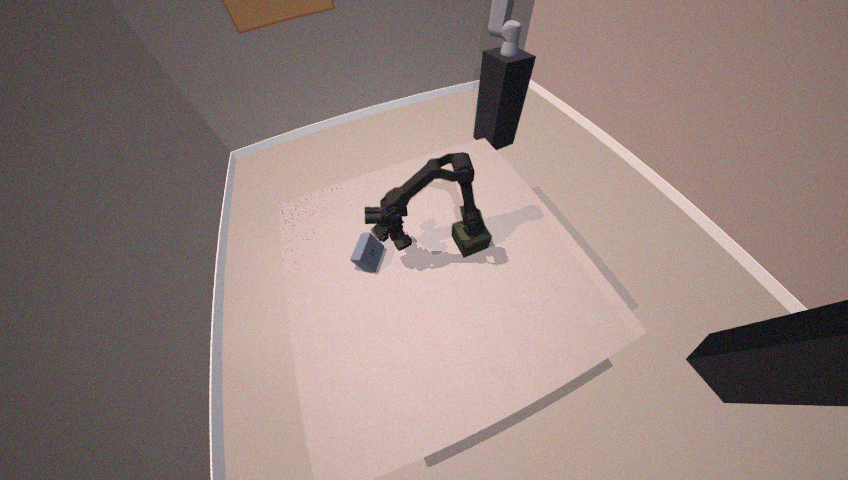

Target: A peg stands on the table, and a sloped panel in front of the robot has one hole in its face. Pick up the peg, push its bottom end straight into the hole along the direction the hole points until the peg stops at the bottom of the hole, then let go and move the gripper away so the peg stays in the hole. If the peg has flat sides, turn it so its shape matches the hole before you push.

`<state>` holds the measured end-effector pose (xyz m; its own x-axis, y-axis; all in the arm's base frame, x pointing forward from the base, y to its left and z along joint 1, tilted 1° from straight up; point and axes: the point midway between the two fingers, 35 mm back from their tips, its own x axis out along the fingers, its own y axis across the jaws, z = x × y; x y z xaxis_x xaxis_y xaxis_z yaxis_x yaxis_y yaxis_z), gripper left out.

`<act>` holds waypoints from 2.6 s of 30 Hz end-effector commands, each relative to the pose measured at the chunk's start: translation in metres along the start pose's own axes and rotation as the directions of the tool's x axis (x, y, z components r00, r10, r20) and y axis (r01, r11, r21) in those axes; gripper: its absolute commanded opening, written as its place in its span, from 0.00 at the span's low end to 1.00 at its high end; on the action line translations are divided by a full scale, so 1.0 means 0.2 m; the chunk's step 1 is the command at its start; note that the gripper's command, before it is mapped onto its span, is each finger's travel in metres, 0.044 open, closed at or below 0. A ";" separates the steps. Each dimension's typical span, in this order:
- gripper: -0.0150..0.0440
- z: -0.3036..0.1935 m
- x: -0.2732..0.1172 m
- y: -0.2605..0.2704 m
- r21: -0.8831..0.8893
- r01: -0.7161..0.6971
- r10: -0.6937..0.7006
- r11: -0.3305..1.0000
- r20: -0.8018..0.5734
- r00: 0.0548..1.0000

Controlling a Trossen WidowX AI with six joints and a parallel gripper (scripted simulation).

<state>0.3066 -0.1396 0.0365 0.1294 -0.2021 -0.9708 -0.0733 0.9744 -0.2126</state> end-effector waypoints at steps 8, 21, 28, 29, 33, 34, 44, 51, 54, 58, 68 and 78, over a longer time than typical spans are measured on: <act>0.25 0.02 0.02 0.02 -0.135 0.052 -0.049 0.989 0.023 0.999; 0.25 0.05 0.05 0.05 -0.287 0.114 -0.102 0.951 0.057 0.993; 0.25 0.07 0.06 0.07 -0.364 0.149 -0.130 0.919 0.076 0.989; 0.25 0.07 0.06 0.07 -0.375 0.154 -0.134 0.914 0.079 0.988; 0.25 0.08 0.07 0.08 -0.416 0.174 -0.149 0.892 0.090 0.985; 0.25 0.08 0.07 0.08 -0.427 0.178 -0.153 0.887 0.093 0.984; 0.25 0.10 0.08 0.11 -0.524 0.227 -0.190 0.821 0.123 0.974; 0.25 0.11 0.09 0.13 -0.586 0.259 -0.215 0.768 0.144 0.966; 0.25 0.11 0.09 0.14 -0.611 0.272 -0.226 0.744 0.154 0.962; 0.25 0.12 0.09 0.15 -0.642 0.289 -0.239 0.710 0.166 0.957; 0.25 0.13 0.09 0.17 -0.714 0.329 -0.272 0.618 0.198 0.942; 0.25 0.14 0.09 0.20 -0.774 0.363 -0.303 0.519 0.230 0.925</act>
<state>0.3342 -0.1030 0.0128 0.3619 -0.4501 -0.8164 -0.7426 0.3902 -0.5443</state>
